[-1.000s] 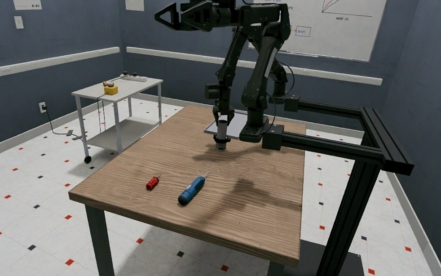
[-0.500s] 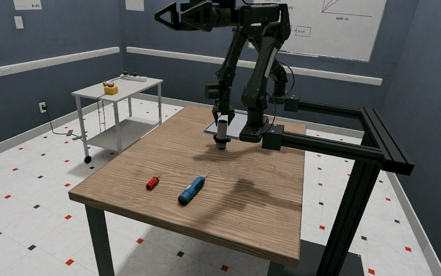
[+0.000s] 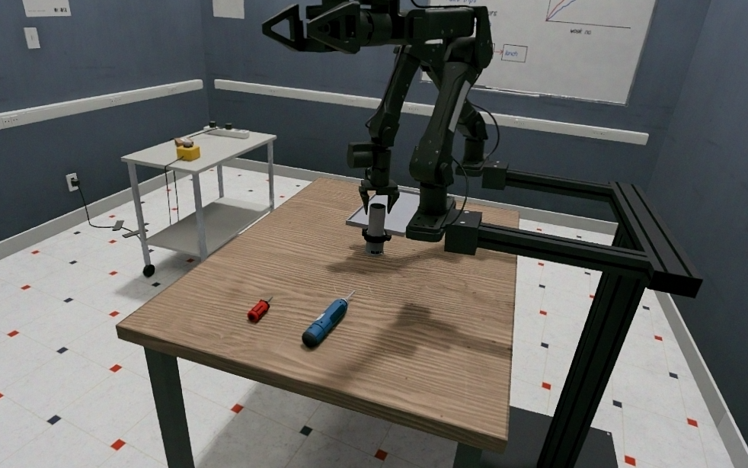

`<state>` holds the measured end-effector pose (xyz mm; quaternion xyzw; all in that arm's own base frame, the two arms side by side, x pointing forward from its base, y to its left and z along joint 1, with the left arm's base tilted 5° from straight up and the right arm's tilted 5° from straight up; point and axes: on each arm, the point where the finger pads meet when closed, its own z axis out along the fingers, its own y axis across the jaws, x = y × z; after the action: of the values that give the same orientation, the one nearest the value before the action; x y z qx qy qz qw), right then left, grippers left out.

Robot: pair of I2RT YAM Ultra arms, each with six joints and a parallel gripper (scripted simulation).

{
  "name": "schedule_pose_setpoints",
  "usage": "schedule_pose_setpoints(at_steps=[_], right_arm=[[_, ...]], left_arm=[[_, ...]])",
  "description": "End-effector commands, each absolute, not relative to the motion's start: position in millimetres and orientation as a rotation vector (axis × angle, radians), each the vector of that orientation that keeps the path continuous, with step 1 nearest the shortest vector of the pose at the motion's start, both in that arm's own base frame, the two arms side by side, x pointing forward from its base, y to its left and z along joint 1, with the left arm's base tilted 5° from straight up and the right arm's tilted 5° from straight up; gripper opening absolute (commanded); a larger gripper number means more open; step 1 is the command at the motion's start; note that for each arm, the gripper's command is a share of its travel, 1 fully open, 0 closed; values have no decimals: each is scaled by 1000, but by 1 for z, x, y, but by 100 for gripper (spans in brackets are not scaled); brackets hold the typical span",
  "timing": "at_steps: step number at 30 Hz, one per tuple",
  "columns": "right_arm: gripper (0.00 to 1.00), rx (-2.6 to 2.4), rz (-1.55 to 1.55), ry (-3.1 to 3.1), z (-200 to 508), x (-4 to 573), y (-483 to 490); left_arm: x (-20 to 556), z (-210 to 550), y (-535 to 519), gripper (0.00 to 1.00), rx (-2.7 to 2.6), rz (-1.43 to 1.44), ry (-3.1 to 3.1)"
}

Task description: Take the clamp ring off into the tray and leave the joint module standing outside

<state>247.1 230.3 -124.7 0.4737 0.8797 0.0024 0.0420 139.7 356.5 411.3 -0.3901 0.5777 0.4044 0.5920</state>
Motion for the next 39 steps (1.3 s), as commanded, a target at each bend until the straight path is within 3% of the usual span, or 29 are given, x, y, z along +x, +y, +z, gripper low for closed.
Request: schedule_pose_setpoints(at_steps=[1,12,13,39], right_arm=[[73,1445,27,2690,-121,250,234],[73,1445,27,2690,-121,250,234],[80,1445,27,2690,-121,250,234],[80,1445,27,2690,-121,250,234]], left_arm=[[135,420,355,100,-928,940,1335],[135,420,355,100,-928,940,1335],[135,420,355,100,-928,940,1335],[135,420,355,100,-928,940,1335]])
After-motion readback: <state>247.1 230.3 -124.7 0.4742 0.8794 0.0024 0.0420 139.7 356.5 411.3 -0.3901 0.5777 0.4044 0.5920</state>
